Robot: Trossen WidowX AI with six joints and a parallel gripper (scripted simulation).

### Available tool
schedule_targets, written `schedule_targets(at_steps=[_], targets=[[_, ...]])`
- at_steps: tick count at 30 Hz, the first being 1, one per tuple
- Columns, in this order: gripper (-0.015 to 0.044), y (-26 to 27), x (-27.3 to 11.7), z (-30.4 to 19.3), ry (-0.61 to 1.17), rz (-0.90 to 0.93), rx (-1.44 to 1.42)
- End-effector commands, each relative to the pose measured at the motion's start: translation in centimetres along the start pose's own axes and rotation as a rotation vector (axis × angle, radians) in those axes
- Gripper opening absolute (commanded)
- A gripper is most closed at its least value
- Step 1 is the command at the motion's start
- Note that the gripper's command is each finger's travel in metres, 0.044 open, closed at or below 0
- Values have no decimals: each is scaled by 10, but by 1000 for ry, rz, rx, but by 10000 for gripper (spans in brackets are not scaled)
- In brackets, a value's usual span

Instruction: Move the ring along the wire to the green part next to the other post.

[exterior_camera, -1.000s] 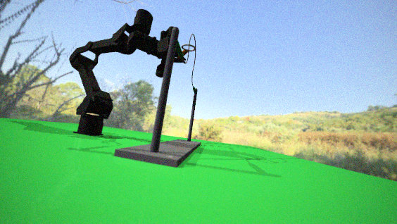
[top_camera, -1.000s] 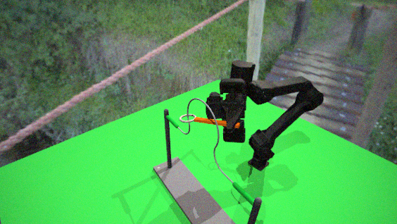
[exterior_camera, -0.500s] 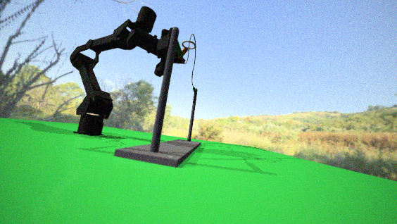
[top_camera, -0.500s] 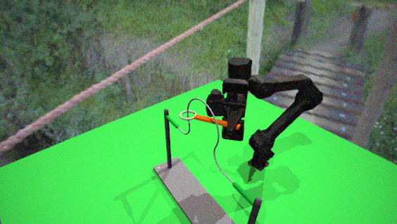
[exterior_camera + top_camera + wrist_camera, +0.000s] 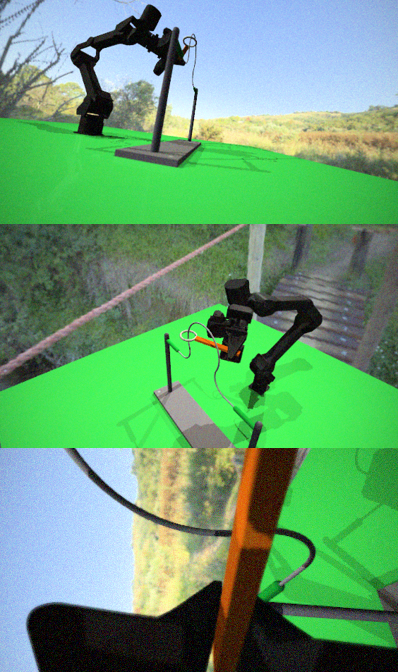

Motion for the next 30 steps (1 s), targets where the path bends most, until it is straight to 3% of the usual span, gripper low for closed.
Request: schedule_targets(at_steps=[1,30], targets=[[-150,4,0,1,-2,-26,-41],[-150,4,2,-2,-3,-269,-316]])
Point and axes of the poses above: the point midway between the two fingers, 35 mm back from their tips, its own x axis out along the fingers, its own y axis across the jaws, z = x × y, the point moved 6 cm from there along -x, back along the fingers, and after that the axes turned 9 degrees about -x, right-handed, at the moved point
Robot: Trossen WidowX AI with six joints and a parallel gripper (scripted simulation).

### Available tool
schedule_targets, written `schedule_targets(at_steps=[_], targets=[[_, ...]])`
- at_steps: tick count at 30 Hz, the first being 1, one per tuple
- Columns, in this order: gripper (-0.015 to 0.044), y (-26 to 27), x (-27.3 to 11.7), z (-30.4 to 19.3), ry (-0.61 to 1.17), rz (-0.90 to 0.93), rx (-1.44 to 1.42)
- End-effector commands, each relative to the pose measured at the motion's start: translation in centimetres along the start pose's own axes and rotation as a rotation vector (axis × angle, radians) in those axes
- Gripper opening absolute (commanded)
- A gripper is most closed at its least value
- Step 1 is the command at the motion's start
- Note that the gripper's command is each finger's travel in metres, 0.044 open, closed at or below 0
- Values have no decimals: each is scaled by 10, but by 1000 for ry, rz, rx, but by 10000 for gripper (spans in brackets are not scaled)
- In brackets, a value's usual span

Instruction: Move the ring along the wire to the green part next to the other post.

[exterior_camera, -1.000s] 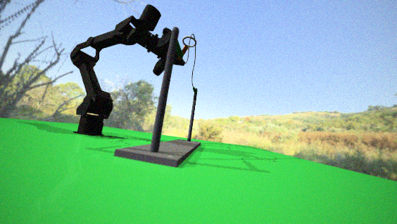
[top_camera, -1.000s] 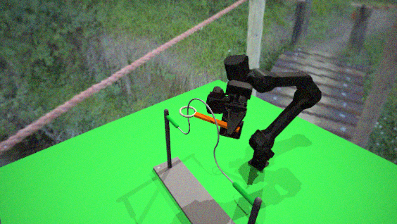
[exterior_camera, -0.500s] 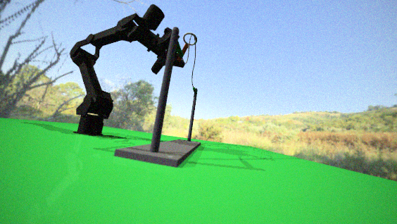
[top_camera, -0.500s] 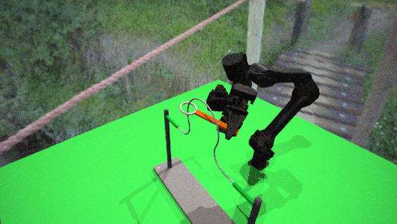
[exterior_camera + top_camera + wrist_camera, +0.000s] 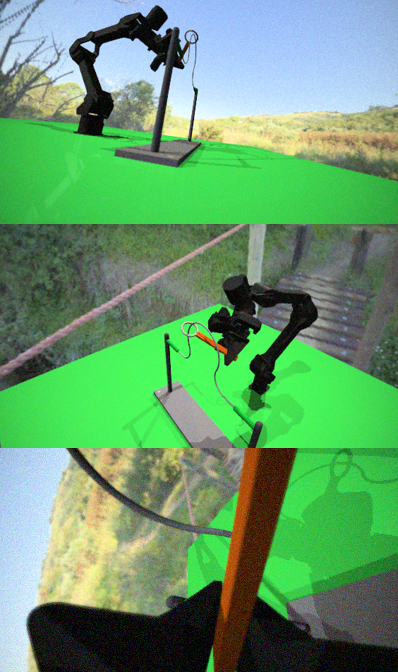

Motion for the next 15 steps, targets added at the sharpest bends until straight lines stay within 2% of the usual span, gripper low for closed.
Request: schedule_targets(at_steps=[1,15], targets=[[-150,3,-1,2,-5,-31,-46],[-150,3,1,0,-6,-168,-202]])
Point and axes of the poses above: the point midway between the two fingers, 35 mm back from their tips, its own x axis out along the fingers, its own y axis across the jaws, z = x × y, the point moved 6 cm from there along -x, back along the fingers, and after that the axes turned 9 degrees about -x, right-handed, at the moved point
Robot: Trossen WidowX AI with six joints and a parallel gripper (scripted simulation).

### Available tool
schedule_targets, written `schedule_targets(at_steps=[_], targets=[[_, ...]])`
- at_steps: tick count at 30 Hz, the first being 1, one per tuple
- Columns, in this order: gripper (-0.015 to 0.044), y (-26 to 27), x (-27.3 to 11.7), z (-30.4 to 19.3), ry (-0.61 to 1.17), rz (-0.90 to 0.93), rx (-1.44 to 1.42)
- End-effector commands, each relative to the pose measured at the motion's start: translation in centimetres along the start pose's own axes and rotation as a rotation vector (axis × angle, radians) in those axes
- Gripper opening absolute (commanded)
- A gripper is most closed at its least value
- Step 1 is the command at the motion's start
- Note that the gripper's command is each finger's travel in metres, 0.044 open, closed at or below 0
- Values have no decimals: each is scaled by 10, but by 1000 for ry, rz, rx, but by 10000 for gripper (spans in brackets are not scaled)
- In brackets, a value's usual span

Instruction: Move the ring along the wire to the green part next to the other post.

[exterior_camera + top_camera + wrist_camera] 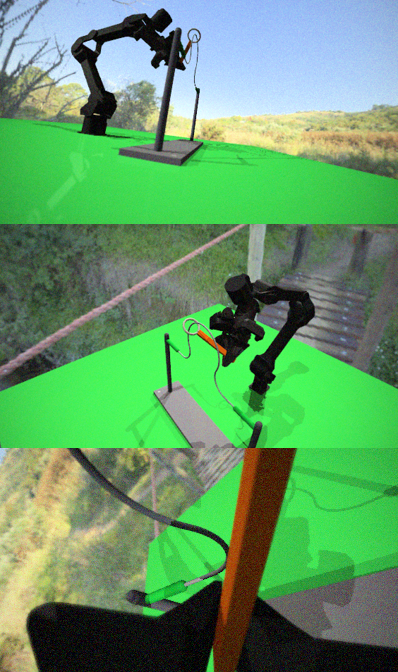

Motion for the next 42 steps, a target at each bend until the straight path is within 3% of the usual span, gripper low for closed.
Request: schedule_targets(at_steps=[1,42], targets=[[-150,2,-1,2,-6,-35,-49],[-150,2,3,-2,-14,-442,-517]])
Point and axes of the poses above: the point midway between the two fingers, 35 mm back from their tips, its own x axis out along the fingers, its own y axis across the jaws, z = x × y, the point moved 6 cm from there along -x, back along the fingers, and after that the axes turned 9 degrees about -x, right-handed, at the moved point
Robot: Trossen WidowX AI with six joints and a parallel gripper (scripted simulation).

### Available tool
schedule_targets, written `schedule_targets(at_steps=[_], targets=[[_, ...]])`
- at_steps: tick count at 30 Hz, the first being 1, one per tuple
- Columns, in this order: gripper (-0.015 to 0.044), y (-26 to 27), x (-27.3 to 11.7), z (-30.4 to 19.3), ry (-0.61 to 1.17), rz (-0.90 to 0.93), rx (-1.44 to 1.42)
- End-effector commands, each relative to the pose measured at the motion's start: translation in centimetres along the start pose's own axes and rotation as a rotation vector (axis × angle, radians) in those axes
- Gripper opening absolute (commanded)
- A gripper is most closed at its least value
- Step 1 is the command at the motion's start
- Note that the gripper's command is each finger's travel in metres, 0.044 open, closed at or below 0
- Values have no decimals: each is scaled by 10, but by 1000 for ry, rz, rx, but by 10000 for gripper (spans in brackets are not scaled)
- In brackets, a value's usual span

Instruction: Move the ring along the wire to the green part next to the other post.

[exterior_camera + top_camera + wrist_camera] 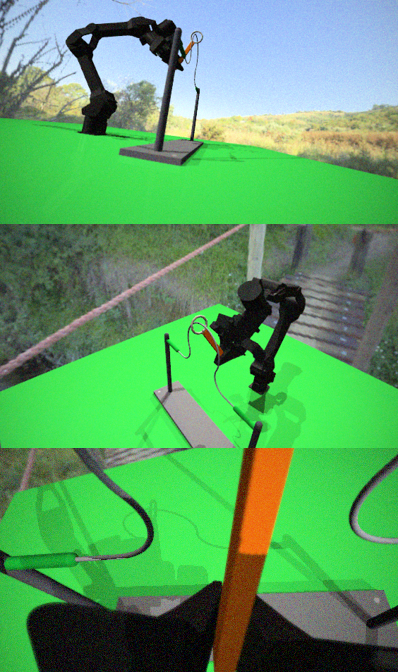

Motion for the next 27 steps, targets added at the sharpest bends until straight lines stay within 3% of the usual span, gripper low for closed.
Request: schedule_targets(at_steps=[1,27], targets=[[-150,0,-1,2,-7,-37,-45],[-150,0,1,-1,-14,-291,-342]])
Point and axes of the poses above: the point midway between the two fingers, 35 mm back from their tips, its own x axis out along the fingers, its own y axis across the jaws, z = x × y, the point moved 6 cm from there along -x, back along the fingers, and after that the axes turned 9 degrees about -x, right-handed, at the moved point
